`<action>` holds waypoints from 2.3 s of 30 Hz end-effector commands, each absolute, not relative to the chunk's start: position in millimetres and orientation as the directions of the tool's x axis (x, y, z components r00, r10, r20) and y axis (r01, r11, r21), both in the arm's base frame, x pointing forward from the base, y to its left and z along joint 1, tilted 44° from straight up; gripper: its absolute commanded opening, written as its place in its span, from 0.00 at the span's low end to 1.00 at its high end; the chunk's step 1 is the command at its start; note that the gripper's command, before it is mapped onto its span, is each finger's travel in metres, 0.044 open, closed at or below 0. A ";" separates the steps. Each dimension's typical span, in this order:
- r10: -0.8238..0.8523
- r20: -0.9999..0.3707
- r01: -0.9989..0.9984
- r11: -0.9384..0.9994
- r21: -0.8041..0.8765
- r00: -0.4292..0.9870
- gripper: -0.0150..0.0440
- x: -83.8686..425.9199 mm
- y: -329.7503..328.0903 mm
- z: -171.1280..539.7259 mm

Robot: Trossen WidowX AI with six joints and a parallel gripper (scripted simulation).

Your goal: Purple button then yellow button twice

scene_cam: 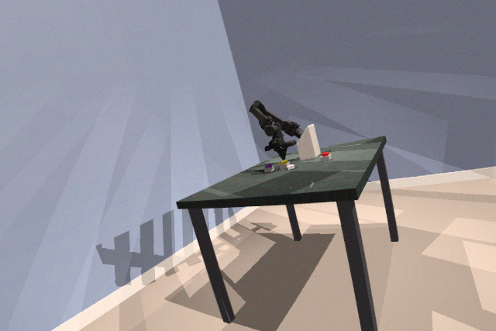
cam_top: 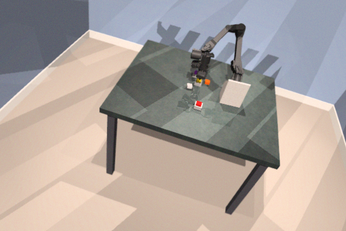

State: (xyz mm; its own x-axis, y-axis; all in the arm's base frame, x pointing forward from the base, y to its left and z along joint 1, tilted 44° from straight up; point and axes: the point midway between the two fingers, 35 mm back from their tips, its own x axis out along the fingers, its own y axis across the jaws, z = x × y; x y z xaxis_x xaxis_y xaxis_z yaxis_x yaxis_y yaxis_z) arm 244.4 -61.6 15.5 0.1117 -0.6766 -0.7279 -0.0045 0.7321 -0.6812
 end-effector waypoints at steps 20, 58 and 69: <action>-0.679 -0.724 0.005 0.730 -0.683 0.121 0.29 248.1 -67.5 11.8; -0.679 -0.724 0.005 0.730 -0.683 0.121 0.29 245.0 -51.6 29.0; -0.633 -0.765 -0.012 0.769 -0.639 0.124 0.78 278.1 75.6 -26.8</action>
